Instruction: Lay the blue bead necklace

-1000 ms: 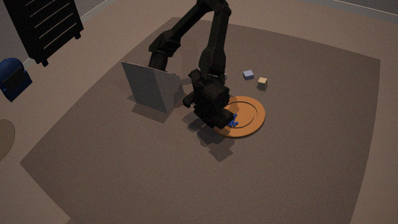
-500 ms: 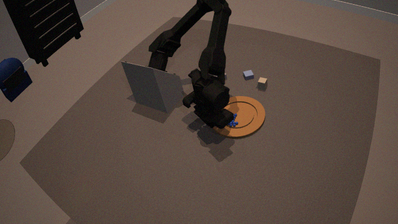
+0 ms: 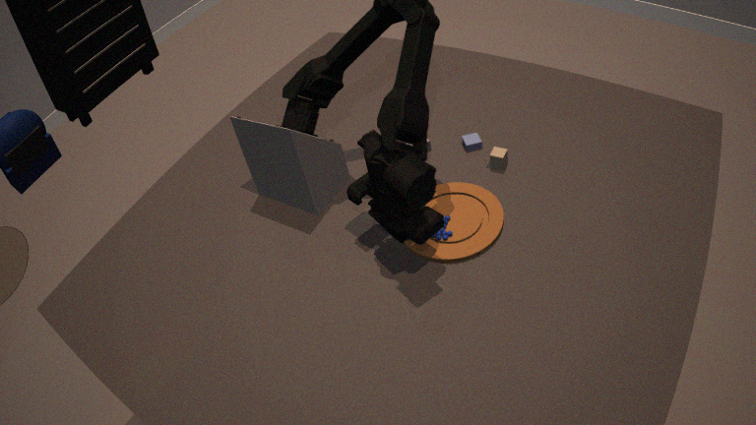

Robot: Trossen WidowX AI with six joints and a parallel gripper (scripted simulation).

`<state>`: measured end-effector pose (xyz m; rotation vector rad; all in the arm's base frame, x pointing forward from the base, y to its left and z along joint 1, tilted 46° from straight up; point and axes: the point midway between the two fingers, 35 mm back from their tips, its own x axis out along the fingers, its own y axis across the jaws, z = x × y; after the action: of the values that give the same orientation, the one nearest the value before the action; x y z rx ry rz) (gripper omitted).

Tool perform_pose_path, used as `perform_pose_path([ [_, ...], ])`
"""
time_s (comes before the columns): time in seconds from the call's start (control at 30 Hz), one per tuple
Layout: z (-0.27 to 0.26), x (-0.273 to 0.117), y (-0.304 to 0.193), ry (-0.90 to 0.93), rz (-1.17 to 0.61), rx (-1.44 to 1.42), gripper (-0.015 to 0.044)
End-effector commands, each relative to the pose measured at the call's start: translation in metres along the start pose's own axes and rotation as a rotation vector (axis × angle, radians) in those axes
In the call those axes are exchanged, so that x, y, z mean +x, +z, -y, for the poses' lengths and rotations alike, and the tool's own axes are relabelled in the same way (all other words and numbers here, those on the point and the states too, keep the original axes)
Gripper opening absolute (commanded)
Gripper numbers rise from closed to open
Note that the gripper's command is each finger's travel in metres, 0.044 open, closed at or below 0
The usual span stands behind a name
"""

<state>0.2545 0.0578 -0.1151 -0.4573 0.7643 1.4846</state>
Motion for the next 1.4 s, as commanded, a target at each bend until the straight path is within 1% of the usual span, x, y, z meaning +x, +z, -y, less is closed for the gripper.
perform_pose_path([
  [0.0, 0.000, 0.000, 0.000, -0.001, 0.001, -0.001, 0.0000],
  [0.47, 0.002, -0.008, 0.001, -0.002, 0.004, 0.003, 0.0000],
  [1.13, 0.056, -0.009, 0.036, -0.004, 0.006, 0.001, 0.0000],
  [1.37, 0.060, -0.007, 0.039, -0.004, 0.007, 0.001, 0.0000],
])
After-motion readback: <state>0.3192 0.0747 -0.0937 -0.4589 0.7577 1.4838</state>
